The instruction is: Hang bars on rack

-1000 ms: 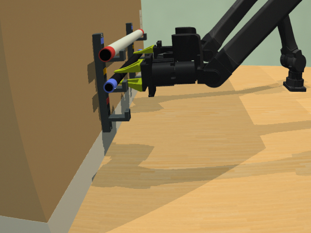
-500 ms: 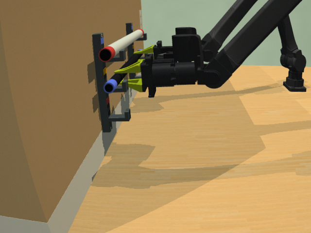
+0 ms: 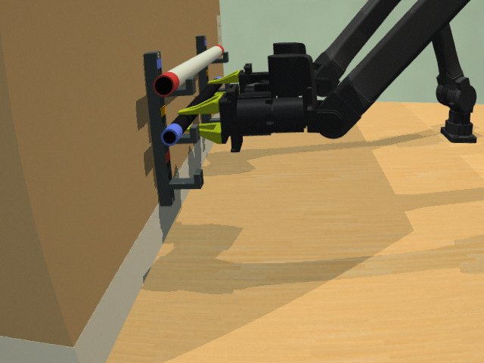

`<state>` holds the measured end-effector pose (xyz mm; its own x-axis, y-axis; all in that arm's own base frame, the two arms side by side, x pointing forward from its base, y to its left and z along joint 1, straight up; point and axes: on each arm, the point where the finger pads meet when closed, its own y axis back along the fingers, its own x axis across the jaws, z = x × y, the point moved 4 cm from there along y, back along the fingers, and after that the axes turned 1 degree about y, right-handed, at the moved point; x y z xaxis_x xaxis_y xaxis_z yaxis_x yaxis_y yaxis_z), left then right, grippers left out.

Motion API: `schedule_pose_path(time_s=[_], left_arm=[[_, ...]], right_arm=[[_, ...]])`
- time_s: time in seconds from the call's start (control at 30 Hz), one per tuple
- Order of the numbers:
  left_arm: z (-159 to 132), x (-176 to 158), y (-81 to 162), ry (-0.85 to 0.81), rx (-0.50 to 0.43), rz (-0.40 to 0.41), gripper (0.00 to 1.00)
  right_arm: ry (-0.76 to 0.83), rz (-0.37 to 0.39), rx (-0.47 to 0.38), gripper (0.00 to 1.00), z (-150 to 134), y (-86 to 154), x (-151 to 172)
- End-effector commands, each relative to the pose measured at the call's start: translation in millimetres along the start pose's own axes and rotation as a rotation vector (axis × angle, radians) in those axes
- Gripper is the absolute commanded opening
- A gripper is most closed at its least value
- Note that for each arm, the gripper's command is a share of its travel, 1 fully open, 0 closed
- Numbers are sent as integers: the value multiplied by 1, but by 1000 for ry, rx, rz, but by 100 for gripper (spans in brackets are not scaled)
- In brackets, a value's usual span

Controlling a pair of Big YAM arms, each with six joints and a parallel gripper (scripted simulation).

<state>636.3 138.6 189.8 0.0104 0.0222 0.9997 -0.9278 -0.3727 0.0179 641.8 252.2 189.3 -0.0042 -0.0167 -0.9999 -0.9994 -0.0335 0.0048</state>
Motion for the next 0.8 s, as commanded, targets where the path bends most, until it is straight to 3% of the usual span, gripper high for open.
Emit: schedule_pose_path(time_s=[0.0, 0.77], left_arm=[[-7, 1, -6, 15, 14, 25, 0], [-7, 0, -6, 15, 14, 25, 0]], right_arm=[[-25, -43, 12, 0, 0, -4, -13], [-25, -43, 12, 0, 0, -4, -16]])
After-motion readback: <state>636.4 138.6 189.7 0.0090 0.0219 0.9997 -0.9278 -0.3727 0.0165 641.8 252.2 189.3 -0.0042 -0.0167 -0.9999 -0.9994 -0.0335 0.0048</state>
